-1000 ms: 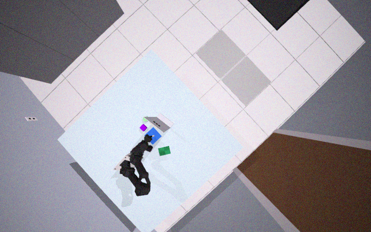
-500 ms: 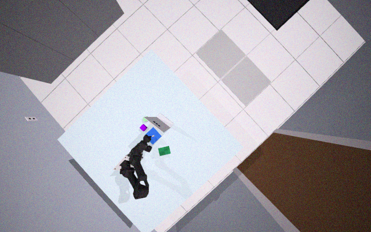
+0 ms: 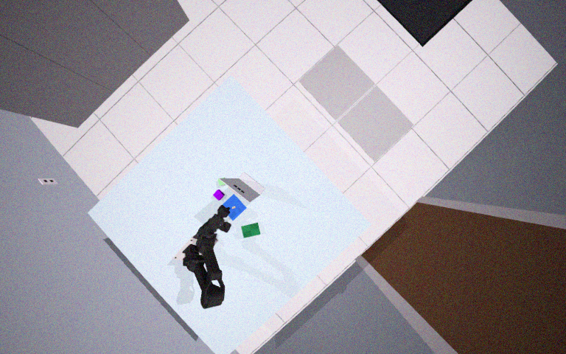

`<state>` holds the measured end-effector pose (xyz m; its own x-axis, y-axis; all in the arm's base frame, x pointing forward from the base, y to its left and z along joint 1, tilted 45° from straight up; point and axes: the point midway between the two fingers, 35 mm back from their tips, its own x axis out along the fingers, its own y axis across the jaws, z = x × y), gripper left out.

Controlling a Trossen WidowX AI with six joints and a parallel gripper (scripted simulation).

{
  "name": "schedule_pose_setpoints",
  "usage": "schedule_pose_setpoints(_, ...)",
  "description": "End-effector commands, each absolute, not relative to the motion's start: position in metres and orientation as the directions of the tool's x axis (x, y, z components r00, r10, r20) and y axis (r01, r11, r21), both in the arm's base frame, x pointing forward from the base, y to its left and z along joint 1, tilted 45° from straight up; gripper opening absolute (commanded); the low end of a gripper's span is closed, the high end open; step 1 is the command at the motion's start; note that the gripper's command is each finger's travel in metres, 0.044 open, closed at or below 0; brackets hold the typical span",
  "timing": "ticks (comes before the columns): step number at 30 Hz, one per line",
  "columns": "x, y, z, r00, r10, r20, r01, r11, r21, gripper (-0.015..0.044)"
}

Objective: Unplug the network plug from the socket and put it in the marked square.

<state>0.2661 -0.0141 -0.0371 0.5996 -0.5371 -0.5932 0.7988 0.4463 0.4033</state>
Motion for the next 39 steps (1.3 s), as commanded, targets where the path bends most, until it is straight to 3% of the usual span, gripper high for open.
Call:
schedule_pose_setpoints(1,0.270,-0.009,-0.031,0.608,-0.536,-0.585,0.793,0.441,0.420,0.0156)
schedule_pose_setpoints(39,0.265,0.017,-0.003,0.609,-0.536,-0.585,0.792,0.442,0.420,0.0156)
